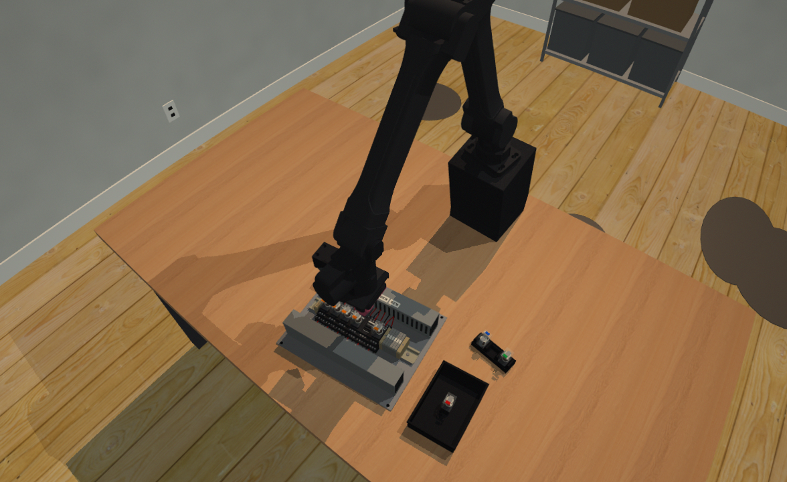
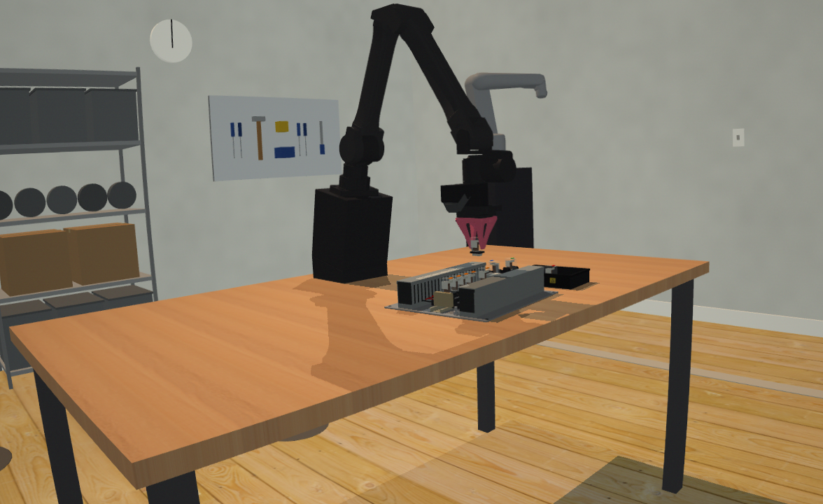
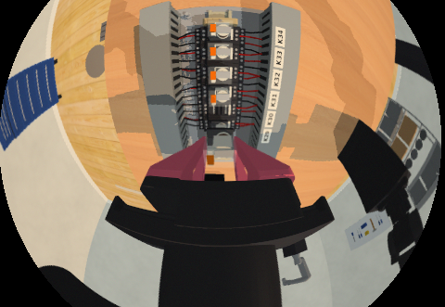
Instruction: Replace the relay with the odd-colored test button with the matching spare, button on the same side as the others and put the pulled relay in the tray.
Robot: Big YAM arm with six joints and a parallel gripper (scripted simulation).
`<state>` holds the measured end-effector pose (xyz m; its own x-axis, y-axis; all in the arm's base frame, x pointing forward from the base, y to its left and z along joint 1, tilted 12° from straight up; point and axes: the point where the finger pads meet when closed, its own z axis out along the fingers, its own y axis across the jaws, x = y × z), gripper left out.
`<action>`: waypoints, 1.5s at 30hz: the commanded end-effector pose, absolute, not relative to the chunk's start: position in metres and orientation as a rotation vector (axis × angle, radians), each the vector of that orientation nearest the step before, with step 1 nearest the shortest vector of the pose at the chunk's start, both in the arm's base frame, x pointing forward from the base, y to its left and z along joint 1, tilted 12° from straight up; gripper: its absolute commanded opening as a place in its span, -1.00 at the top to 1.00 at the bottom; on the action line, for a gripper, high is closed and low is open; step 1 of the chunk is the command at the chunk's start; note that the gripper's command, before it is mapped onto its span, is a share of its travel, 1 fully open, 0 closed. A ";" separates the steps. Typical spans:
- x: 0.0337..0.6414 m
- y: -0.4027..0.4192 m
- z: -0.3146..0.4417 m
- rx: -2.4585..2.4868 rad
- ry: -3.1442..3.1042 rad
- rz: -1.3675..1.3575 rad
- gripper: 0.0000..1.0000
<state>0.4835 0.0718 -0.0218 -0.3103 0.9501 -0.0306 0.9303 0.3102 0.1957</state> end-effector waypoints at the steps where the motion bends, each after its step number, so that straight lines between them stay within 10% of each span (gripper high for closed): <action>1: 0.492 0.074 -0.010 1.754 2.404 0.236 1.00; 45: 0.499 0.074 -0.017 1.741 2.388 0.260 1.00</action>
